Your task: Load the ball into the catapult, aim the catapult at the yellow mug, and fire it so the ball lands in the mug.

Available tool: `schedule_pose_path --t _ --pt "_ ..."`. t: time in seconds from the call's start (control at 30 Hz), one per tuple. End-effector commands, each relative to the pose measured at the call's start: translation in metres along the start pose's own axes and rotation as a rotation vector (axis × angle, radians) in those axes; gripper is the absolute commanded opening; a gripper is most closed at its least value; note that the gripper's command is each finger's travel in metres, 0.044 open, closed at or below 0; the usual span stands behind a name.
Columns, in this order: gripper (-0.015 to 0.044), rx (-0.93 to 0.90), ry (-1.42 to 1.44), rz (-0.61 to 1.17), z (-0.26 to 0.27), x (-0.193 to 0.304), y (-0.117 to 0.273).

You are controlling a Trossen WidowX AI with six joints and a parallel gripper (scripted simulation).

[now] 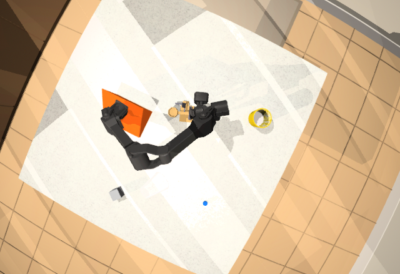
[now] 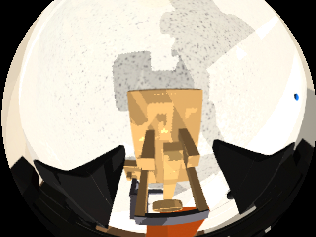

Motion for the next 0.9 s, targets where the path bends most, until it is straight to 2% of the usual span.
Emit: schedule_pose_path --t 0.0,0.1,0.17,0.37,0.53,0.87 --pt "0.044 0.003 -0.007 -0.036 0.002 -0.002 0.058" --pt "0.044 0.003 -0.007 -0.034 0.003 0.002 0.082" --pt "0.044 0.008 0.001 -0.038 0.004 -0.001 0.067" --pt "0.044 0.011 -0.002 -0.045 0.004 0.004 0.077" --pt "0.044 0.013 -0.002 -0.045 0.003 0.002 0.033" --pt "0.044 0.013 -0.002 -0.045 0.003 0.001 0.022"
Point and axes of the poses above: the point midway between the two fingers, 35 mm back from their tips, its own y axis back along the fingers, its own z axis across the jaws, x = y × z, the point moved 6 cm from there along y, back along the fingers, and after that the axes turned 15 degrees about y, right-handed, at the moved point
